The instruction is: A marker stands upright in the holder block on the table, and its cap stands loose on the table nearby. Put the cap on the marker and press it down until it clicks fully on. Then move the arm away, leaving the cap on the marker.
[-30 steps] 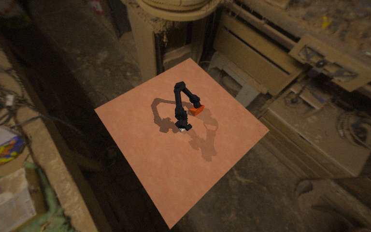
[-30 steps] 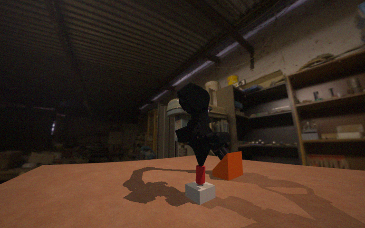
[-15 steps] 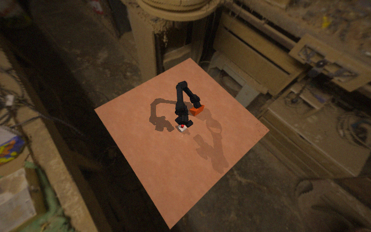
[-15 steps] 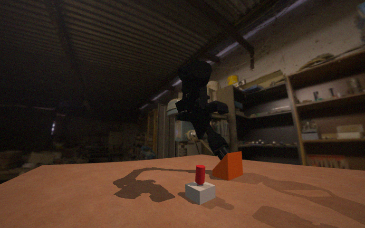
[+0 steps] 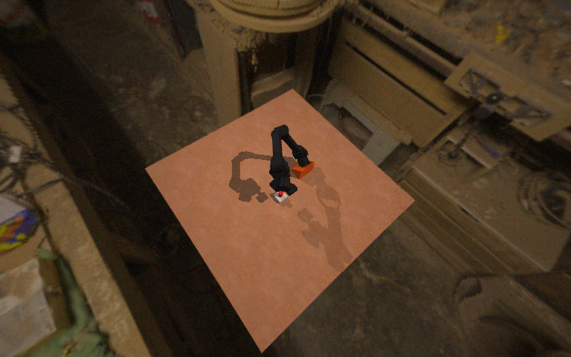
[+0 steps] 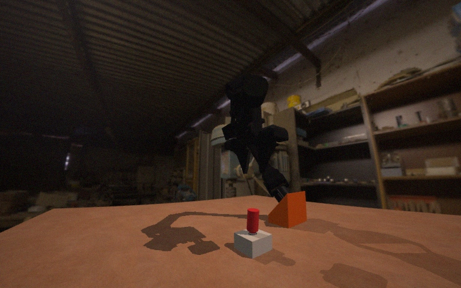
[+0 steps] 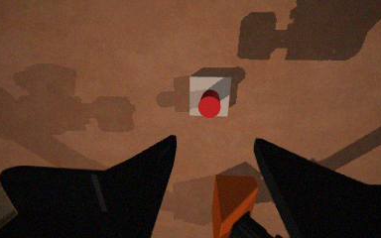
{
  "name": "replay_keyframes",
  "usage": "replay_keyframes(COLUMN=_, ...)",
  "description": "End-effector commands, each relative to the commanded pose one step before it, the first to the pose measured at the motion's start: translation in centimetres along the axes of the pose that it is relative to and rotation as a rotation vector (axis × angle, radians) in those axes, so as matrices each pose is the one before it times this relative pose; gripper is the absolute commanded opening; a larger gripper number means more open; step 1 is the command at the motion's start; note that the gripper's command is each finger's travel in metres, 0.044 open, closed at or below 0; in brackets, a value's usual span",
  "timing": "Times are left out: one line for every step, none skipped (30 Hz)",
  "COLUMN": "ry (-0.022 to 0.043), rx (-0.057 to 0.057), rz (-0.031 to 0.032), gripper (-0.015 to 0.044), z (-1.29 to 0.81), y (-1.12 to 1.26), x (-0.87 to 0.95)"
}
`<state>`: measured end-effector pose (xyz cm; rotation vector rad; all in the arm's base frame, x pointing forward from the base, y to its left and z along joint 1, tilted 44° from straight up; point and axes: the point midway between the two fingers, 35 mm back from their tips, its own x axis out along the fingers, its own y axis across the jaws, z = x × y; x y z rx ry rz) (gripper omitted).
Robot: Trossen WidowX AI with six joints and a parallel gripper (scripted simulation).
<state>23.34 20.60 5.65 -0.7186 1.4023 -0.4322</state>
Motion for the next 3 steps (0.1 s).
replay_keyframes(ry=0.00395, rx=0.0054, rz=0.00141, gripper=0.0394, z=-0.073, y=0.014, x=-0.055)
replay_keyframes(ry=0.00000, rx=0.0000, rz=0.00000, gripper=0.0420, z=0.000, y=0.000, x=0.000)
replay_keyframes(ry=0.00000, rx=0.0000, rz=0.00000, gripper=0.0440, z=0.000, y=0.000, x=0.000)
